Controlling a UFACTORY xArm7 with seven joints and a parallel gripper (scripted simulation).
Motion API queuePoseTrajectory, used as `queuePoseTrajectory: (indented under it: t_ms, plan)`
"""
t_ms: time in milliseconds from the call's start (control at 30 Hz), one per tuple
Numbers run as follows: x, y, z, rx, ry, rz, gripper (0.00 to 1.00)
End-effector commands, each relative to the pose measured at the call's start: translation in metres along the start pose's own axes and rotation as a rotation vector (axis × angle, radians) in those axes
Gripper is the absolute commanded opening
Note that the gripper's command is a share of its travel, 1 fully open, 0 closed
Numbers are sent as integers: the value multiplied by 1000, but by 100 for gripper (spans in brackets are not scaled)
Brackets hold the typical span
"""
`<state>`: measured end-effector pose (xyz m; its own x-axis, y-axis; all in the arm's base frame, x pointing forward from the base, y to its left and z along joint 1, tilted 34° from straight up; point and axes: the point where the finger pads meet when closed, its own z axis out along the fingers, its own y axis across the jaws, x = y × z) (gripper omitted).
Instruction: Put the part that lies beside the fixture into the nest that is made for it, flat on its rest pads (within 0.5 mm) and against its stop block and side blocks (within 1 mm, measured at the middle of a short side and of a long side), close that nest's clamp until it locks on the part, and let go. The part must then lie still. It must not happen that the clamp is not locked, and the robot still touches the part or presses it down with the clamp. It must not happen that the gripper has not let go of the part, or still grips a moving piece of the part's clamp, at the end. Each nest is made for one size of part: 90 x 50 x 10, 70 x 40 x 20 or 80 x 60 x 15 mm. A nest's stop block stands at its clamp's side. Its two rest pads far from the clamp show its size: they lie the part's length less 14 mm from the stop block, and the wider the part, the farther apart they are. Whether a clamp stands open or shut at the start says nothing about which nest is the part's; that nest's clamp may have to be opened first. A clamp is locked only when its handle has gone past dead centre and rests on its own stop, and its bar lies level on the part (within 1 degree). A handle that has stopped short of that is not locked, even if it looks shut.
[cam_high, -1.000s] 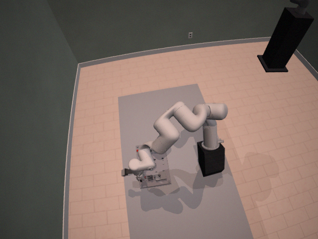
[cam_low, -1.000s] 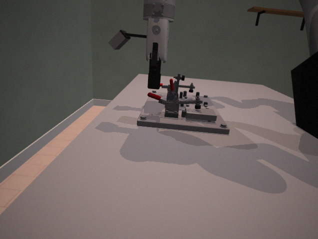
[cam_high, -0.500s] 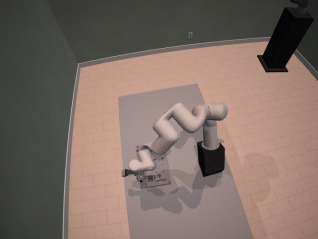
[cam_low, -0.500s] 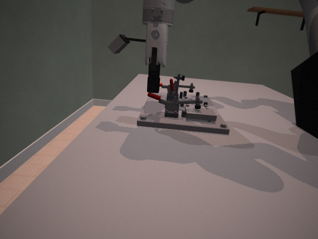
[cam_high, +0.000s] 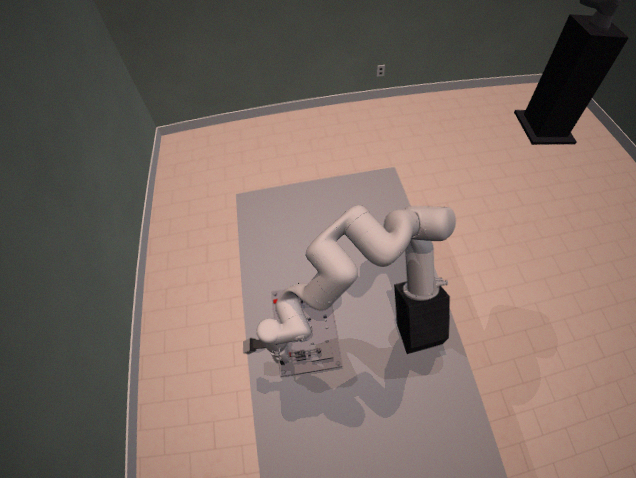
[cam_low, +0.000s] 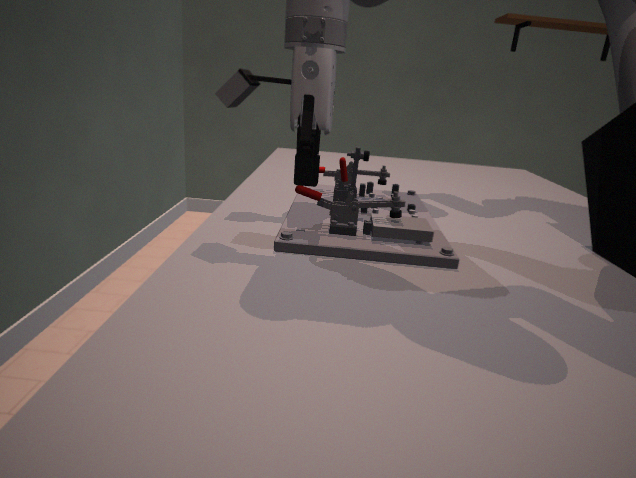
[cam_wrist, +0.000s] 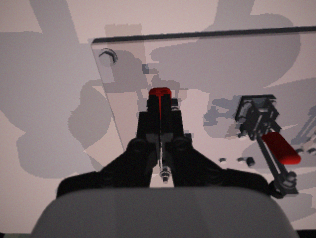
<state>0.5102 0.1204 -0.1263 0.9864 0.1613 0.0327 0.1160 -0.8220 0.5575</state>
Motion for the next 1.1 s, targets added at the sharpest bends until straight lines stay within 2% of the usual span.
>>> queuePoseTrajectory:
  t_ms: [0, 1067]
  plan:
    - [2, -1, -1, 2, 4, 0, 0]
    - [2, -1, 2, 2, 4, 0, 0]
